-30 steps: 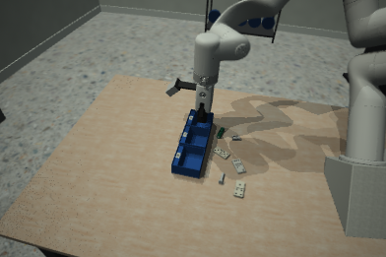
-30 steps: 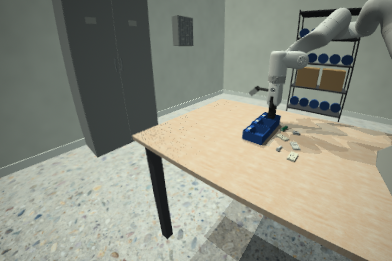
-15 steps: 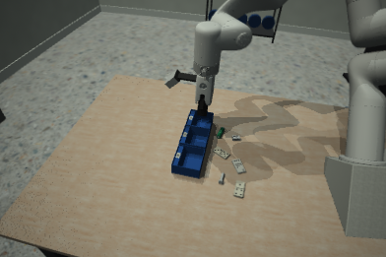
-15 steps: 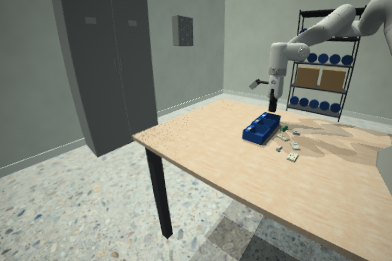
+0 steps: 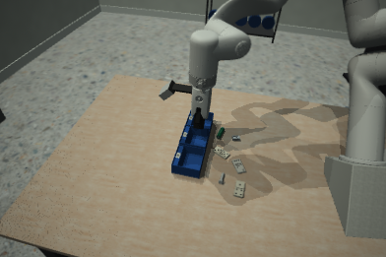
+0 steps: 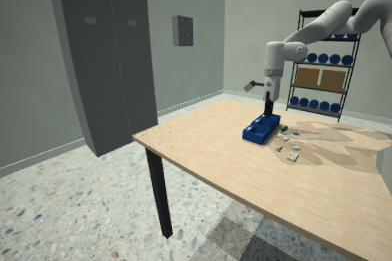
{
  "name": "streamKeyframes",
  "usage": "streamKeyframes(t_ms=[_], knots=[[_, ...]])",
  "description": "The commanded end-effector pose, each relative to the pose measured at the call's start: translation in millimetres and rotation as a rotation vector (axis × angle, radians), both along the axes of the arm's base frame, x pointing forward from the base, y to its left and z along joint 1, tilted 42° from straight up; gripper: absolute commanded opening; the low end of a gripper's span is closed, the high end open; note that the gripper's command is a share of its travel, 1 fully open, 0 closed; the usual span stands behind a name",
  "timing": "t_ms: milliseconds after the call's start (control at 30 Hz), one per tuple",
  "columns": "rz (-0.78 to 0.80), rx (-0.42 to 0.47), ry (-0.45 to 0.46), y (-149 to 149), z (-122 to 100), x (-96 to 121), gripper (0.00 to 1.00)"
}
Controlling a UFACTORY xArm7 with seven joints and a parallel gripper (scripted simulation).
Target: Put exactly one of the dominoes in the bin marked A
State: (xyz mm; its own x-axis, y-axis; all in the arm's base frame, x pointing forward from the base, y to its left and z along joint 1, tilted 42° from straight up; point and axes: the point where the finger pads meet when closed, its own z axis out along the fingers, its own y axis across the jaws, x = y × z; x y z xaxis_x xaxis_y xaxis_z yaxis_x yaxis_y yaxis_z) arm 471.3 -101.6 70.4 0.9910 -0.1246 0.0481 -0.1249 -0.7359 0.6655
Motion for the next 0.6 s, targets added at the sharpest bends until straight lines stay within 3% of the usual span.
streamKeyframes(t_ms=[0, 567], knots=[[0.002, 0.001, -0.003, 15, -11, 5, 0.07], [0.002, 0.001, -0.003, -8, -37, 4, 0.07]])
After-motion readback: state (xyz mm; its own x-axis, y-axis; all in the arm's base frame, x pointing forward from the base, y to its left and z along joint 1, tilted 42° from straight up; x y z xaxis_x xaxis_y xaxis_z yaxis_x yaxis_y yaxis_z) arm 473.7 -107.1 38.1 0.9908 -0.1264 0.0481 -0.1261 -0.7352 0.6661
